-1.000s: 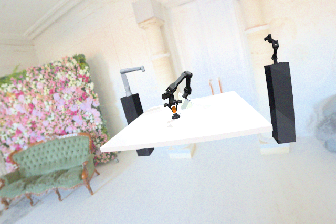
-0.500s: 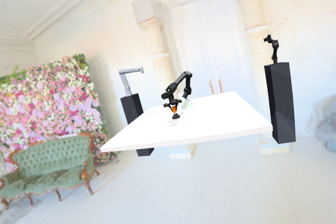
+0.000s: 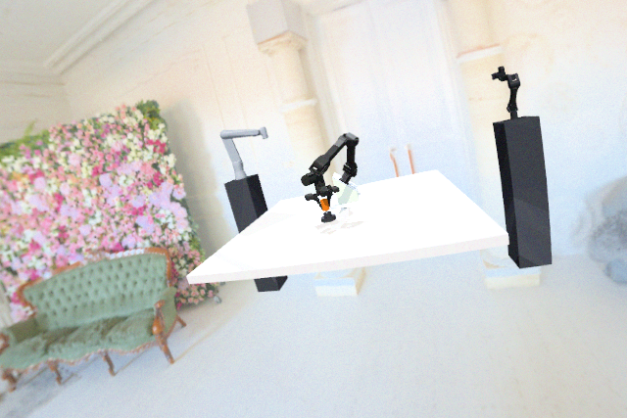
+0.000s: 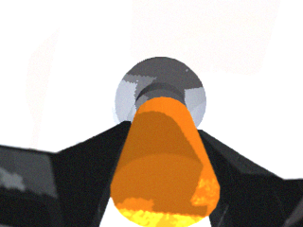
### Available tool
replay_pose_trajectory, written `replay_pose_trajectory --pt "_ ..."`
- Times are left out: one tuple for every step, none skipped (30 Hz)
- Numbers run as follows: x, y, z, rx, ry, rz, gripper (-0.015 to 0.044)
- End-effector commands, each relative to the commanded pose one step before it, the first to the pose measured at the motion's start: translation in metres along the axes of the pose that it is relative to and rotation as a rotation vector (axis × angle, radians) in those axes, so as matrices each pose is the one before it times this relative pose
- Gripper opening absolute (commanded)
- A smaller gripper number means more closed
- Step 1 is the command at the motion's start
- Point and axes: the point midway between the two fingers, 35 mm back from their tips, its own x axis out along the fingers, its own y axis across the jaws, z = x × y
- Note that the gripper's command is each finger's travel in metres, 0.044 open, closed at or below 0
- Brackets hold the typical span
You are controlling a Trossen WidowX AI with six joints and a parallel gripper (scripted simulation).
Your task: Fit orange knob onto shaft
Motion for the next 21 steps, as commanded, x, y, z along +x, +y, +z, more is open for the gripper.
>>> replay_pose_trajectory --pt "-0.00007 -0.0013 0.00221 -0.0107 -0.00803 -0.00419 0.0" --pt "0.0 0.0 0.0 0.0 0.0 0.0 0.0" --pt "-0.00103 -0.00007 -0.00012 0.0 0.00003 -0.00004 0.0" --pt "-0.00151 0.0001 -0.00034 0.0 0.00005 -0.00005 0.0" --pt "-0.00045 0.00014 -0.00022 0.0 0.00002 -0.00001 0.0" --pt "-0.00049 0.00011 -0.00018 0.0 0.00002 -0.00001 0.0" --pt "-0.00059 0.00017 -0.00016 0.0 0.00002 -0.00001 0.0" --pt "-0.00058 0.00023 -0.00022 0.0 0.00002 -0.00001 0.0" --pt "-0.00007 0.00003 -0.00003 -0.0096 0.0 0.0 0.0" --pt "-0.00011 0.00007 -0.00006 -0.0172 0.00001 0.0 0.0" --pt "-0.00015 0.00013 -0.00011 -0.0286 0.00001 0.0 0.0" --pt "-0.0002 0.00021 -0.00016 -0.0323 0.00002 0.00001 0.0" --pt "-0.00026 0.00034 -0.00024 -0.0384 0.00002 0.00001 0.0" --pt "-0.00027 0.00051 -0.00032 -0.043 0.00003 0.00002 0.0" --pt "-0.0001 0.00055 -0.00028 -0.0301 0.00002 0.00003 0.0" --pt "0.00019 0.00039 -0.00013 -0.0102 0.0 0.00003 0.0" --pt "0.00041 0.00037 -0.00019 0.0 0.0 0.00003 0.0" --pt "0.00046 0.0005 -0.00029 0.0 0.0 0.00004 0.0" --pt "0.00046 0.00058 -0.00036 0.0 0.0 0.00004 0.0" --pt "0.00032 0.00046 -0.00034 0.0 0.00001 0.00003 0.0" --pt "0.00034 0.00048 -0.00043 0.0 0.00001 0.00003 0.0"
